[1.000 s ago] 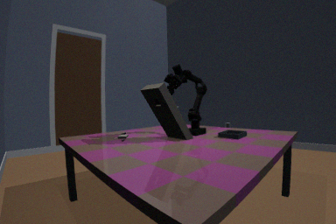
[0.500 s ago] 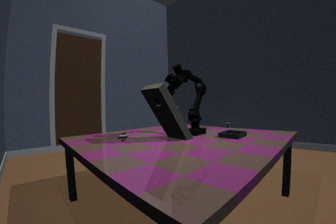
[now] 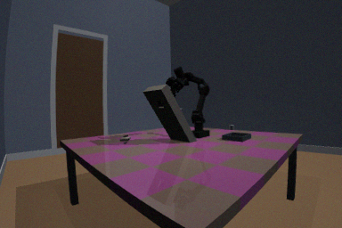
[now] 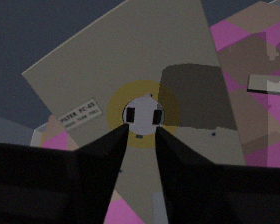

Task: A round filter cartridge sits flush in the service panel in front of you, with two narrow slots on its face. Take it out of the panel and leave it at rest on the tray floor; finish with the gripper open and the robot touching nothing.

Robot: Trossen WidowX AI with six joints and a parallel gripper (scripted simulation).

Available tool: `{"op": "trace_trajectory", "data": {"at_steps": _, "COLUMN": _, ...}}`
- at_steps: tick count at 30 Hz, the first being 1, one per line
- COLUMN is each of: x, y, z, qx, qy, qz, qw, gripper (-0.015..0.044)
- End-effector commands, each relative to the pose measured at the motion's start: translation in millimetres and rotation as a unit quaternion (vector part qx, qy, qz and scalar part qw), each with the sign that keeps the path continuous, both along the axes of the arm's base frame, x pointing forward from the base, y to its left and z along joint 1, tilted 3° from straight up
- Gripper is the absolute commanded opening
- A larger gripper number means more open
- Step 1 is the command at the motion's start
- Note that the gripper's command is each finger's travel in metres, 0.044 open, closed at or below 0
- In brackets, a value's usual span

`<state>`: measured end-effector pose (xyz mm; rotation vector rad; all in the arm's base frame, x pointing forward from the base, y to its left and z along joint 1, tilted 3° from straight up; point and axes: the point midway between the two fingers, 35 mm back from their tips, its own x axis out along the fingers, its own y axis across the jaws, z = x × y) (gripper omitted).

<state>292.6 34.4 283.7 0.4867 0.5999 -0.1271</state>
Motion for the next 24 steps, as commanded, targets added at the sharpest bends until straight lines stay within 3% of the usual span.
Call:
{"op": "trace_trajectory", "data": {"at_steps": 1, "x": 5.6, "y": 0.3, "z": -4.7, "qx": -0.001, "qy": 0.001, "qz": 0.003, "qw": 1.0, "gripper": 0.0114}}
{"op": "trace_trajectory", "data": {"at_steps": 24, "x": 20.2, "y": 0.7, "z": -15.2, "qx": -0.001, "qy": 0.0, "qz": 0.003, "qw": 1.0, "gripper": 0.0114}}
